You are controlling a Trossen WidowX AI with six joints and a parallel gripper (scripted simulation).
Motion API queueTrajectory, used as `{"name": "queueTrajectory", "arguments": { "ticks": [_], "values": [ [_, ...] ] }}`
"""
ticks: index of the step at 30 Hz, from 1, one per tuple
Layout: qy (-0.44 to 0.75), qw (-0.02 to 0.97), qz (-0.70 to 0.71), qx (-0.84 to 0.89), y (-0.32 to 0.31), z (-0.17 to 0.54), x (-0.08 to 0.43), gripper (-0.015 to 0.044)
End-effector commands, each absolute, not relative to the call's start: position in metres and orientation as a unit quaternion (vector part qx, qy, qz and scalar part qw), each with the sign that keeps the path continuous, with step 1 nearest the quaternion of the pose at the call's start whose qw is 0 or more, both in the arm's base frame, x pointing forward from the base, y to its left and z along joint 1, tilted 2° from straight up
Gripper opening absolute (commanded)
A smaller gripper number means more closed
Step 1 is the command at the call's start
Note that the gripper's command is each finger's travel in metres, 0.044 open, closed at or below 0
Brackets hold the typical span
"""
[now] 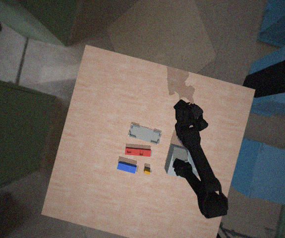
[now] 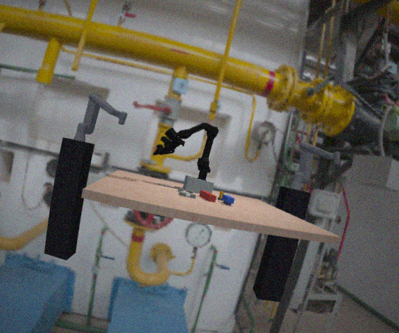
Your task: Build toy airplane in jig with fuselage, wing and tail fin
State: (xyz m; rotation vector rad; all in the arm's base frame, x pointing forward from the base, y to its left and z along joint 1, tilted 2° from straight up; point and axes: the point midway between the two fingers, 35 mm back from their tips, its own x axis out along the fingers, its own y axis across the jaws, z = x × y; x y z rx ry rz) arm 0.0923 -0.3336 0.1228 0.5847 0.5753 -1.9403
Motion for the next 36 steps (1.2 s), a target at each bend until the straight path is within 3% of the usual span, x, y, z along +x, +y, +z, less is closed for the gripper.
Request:
{"name": "queueTrajectory", "arguments": {
  "ticks": [1, 12, 23, 33, 36],
  "values": [
    [0.350, 0.586, -0.697, 0.220, -0.303, 0.107, 0.156, 0.0440],
    [0.590, 0.734, -0.324, 0.091, -0.151, 0.072, 0.275, 0.0440],
    [0.696, 0.708, 0.091, -0.081, 0.033, 0.059, 0.279, 0.0440],
    [0.698, 0.701, 0.115, -0.091, 0.044, 0.056, 0.276, 0.0440],
    [0.698, 0.701, 0.115, -0.091, 0.045, 0.018, 0.277, 0.0440]
  ]
}}
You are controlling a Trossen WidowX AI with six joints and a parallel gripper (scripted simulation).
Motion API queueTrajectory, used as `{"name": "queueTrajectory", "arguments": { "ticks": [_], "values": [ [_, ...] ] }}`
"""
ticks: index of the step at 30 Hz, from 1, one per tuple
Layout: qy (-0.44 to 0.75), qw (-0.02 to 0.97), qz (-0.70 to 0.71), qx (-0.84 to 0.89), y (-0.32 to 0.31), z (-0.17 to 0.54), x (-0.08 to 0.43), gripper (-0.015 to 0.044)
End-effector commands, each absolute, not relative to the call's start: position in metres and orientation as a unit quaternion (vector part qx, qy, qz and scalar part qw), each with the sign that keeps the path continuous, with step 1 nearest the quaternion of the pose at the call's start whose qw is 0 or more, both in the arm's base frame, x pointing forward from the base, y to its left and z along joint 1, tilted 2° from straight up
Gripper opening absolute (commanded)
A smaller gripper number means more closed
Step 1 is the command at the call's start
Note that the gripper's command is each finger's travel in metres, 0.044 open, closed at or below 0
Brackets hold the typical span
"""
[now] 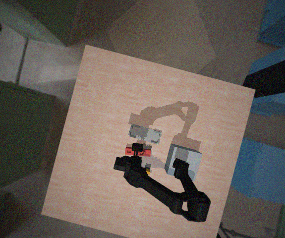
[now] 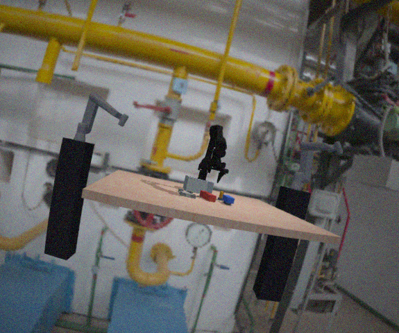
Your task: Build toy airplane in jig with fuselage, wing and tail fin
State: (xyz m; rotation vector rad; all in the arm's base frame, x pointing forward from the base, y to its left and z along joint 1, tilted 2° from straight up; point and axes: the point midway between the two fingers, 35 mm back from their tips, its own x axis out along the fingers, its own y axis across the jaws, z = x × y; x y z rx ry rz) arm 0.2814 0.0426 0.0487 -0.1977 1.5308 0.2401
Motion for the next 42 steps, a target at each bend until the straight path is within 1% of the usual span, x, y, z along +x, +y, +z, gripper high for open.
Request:
{"name": "queueTrajectory", "arguments": {
  "ticks": [1, 42],
  "values": [
    [0.698, 0.701, 0.115, -0.091, 0.045, 0.009, 0.276, 0.0440],
    [0.698, 0.701, 0.115, -0.091, 0.047, -0.052, 0.276, 0.0440]
  ]
}}
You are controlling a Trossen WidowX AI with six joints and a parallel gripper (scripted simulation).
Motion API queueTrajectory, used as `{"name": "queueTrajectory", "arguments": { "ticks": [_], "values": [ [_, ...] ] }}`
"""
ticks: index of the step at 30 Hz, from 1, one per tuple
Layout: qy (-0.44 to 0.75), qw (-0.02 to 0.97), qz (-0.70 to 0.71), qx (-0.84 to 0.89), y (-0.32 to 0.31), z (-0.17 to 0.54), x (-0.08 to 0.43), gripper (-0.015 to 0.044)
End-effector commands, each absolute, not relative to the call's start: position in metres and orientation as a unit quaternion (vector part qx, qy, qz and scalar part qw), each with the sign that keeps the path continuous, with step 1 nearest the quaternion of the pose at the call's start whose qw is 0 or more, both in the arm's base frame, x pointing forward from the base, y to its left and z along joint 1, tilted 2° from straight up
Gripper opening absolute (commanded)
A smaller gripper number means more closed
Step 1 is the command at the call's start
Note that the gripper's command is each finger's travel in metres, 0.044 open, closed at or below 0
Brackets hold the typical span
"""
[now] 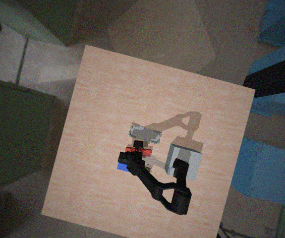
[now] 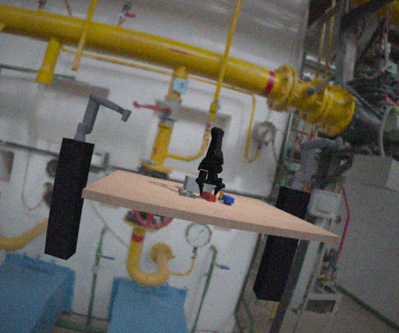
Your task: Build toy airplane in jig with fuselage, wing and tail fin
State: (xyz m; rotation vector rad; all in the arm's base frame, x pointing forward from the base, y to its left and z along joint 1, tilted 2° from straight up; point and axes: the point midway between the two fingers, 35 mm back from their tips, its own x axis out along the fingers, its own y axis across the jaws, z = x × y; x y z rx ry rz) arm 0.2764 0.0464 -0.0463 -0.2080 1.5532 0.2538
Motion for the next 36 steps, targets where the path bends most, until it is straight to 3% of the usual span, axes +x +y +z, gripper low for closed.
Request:
{"name": "queueTrajectory", "arguments": {
  "ticks": [1, 6, 15, 23, 29, 36],
  "values": [
    [0.698, 0.701, 0.115, -0.091, 0.047, -0.053, 0.275, 0.0440],
    [0.698, 0.701, 0.115, -0.091, 0.047, -0.059, 0.275, 0.0440],
    [0.698, 0.701, 0.115, -0.091, 0.047, -0.059, 0.275, 0.0204],
    [0.698, 0.701, 0.115, -0.091, 0.047, -0.059, 0.275, 0.0150],
    [0.698, 0.701, 0.115, -0.091, 0.047, -0.049, 0.277, 0.0000],
    [0.698, 0.701, 0.115, -0.091, 0.047, -0.029, 0.281, 0.0000]
  ]
}}
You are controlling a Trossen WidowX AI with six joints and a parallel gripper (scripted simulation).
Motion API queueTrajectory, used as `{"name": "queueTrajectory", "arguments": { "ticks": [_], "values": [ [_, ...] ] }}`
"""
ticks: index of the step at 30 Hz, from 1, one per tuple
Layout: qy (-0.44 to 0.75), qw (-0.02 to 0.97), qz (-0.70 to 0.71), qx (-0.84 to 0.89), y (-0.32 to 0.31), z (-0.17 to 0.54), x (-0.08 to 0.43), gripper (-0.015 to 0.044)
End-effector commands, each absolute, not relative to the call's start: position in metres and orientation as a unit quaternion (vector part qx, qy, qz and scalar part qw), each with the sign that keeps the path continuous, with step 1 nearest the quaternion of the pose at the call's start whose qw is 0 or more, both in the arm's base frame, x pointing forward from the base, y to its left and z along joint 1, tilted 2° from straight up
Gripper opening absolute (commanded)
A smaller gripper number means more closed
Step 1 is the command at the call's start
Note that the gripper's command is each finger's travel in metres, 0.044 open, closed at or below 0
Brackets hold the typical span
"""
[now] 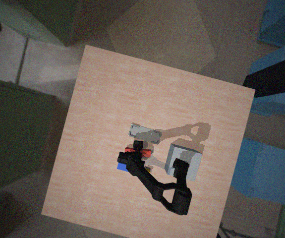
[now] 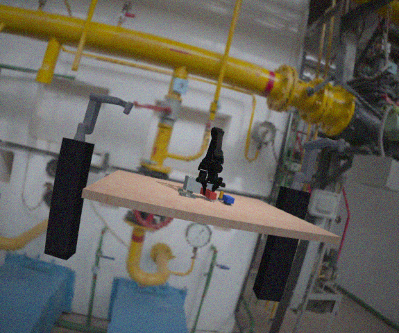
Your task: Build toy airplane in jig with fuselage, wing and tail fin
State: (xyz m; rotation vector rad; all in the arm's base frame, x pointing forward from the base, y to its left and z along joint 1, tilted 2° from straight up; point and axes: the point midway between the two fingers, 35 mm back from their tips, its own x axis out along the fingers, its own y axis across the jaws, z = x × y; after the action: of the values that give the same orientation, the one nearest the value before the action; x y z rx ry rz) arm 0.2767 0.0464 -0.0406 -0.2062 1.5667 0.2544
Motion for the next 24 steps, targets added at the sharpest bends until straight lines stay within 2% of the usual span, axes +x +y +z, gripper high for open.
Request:
{"name": "queueTrajectory", "arguments": {
  "ticks": [1, 24],
  "values": [
    [0.698, 0.701, 0.115, -0.091, 0.047, -0.026, 0.282, 0.0000],
    [0.698, 0.701, 0.115, -0.091, 0.045, 0.045, 0.281, 0.0000]
  ]
}}
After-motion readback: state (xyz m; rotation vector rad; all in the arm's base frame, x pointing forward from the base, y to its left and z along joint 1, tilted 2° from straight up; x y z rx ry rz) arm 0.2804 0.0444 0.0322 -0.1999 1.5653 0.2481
